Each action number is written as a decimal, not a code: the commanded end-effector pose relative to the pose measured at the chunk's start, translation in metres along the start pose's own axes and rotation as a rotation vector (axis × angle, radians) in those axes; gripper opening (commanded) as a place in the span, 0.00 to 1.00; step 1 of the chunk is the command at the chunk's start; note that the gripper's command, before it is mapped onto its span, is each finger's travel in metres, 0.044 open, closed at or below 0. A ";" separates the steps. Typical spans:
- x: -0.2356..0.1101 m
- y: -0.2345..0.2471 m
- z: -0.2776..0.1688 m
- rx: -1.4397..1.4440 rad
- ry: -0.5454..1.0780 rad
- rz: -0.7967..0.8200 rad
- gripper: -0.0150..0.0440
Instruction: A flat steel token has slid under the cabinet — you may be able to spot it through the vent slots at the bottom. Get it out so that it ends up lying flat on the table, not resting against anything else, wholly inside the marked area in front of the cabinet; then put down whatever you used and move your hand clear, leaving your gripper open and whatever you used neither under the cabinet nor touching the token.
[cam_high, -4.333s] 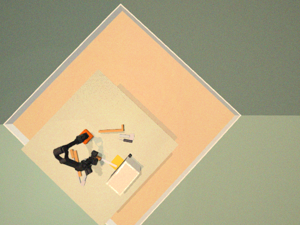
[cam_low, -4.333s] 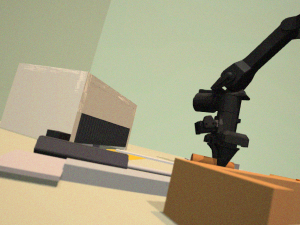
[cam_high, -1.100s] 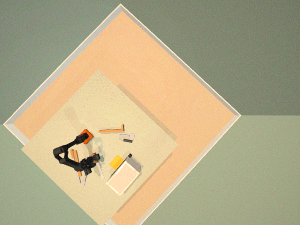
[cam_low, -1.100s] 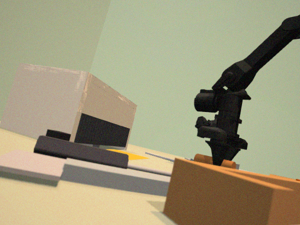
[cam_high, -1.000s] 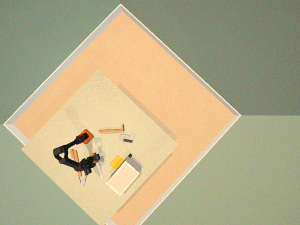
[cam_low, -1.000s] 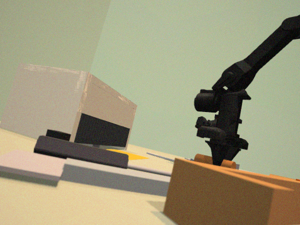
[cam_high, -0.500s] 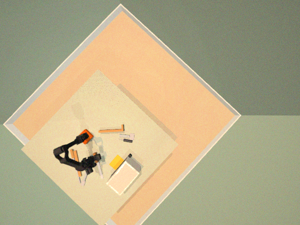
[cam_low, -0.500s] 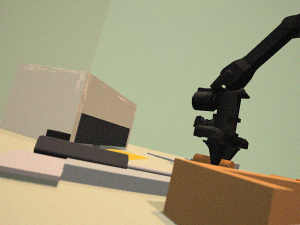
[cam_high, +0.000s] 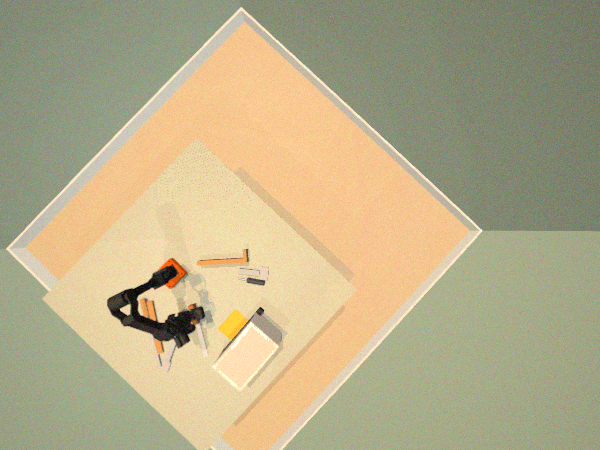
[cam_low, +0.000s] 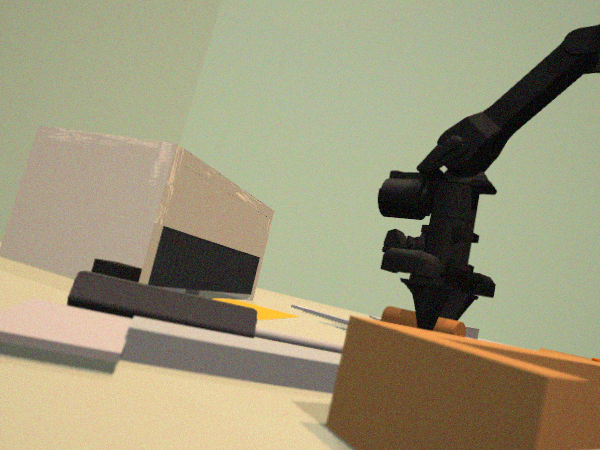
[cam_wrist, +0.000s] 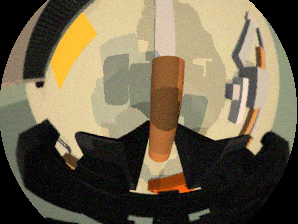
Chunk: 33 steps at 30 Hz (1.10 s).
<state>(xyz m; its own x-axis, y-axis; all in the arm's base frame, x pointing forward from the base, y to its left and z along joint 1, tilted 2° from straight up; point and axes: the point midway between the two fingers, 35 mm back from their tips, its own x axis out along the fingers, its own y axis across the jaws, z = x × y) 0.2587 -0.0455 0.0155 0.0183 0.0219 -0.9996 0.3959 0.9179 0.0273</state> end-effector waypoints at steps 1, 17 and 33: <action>-0.001 0.005 0.000 -0.003 -0.002 0.001 0.25; -0.001 0.021 -0.004 -0.002 -0.001 0.003 0.25; -0.001 0.037 -0.008 -0.001 -0.001 0.005 0.25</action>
<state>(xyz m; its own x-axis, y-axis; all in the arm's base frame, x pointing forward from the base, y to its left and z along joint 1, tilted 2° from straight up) 0.2646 -0.0129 0.0163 0.0182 0.0232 -0.9996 0.4001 0.9160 0.0286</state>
